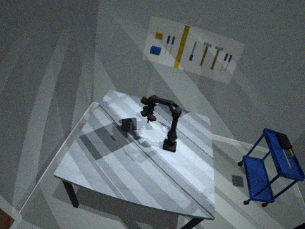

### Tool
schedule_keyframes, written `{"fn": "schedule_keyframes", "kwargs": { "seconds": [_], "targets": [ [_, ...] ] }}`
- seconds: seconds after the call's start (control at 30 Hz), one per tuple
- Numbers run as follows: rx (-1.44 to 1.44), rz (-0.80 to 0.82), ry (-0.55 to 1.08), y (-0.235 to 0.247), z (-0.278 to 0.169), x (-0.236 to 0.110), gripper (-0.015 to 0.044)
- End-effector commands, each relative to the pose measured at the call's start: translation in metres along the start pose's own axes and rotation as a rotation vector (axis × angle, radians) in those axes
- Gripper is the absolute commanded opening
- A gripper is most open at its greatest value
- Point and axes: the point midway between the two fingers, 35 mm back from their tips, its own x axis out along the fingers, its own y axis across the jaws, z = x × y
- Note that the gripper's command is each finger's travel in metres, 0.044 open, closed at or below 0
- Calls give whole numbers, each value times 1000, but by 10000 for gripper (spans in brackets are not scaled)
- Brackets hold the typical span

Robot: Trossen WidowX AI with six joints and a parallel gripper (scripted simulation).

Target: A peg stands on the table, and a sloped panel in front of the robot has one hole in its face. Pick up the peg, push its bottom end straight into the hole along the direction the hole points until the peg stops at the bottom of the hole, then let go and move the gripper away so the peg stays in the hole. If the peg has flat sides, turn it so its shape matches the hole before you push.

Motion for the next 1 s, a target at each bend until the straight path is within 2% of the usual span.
{"fn": "schedule_keyframes", "kwargs": {
  "seconds": [0.0,0.97],
  "targets": [
    [-19,-12,15,1,3,1,0],
    [-163,-92,111,10,28,2,0]
  ]
}}
